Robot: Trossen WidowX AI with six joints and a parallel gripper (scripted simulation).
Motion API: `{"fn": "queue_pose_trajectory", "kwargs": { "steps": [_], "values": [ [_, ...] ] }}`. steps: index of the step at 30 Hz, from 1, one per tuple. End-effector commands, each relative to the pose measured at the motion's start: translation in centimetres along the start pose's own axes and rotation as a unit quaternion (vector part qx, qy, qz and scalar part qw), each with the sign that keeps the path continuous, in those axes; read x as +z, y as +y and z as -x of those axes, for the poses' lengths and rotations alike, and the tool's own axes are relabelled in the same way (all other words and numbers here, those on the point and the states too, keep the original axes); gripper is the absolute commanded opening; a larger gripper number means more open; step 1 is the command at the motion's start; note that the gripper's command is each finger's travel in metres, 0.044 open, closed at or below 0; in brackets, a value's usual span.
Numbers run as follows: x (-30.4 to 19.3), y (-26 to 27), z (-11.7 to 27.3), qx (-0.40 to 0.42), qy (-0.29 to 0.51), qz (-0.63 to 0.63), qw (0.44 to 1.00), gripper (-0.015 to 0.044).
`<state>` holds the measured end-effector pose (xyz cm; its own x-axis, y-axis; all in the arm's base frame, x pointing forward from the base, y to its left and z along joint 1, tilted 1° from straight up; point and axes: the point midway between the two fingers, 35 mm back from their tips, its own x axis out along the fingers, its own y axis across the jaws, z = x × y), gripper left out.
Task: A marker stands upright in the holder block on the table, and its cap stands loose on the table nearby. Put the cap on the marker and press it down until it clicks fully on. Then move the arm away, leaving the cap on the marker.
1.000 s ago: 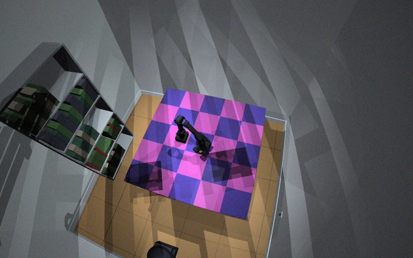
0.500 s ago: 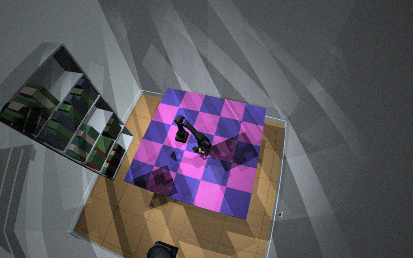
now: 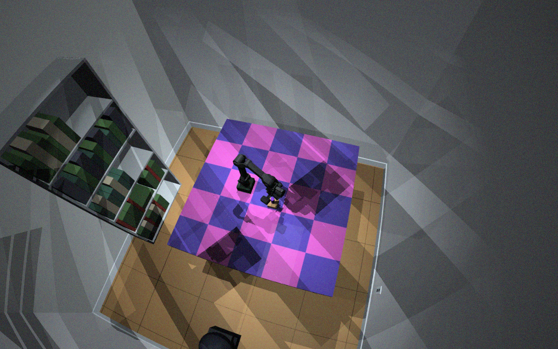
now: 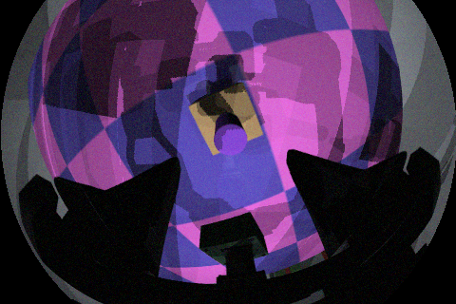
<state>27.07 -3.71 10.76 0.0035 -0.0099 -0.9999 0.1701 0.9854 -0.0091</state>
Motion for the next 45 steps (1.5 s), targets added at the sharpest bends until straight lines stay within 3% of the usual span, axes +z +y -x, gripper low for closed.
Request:
{"fn": "queue_pose_trajectory", "kwargs": {
  "steps": [1,11,45],
  "values": [
    [0.1,0.0,-0.3,0.0,-0.002,0.151,0.989,0.0256],
    [0.1,0.0,-0.4,0.0,-0.002,0.179,0.984,0.0],
    [0.1,0.0,-3.2,0.0,-0.002,0.179,0.984,0.0]
  ]
}}
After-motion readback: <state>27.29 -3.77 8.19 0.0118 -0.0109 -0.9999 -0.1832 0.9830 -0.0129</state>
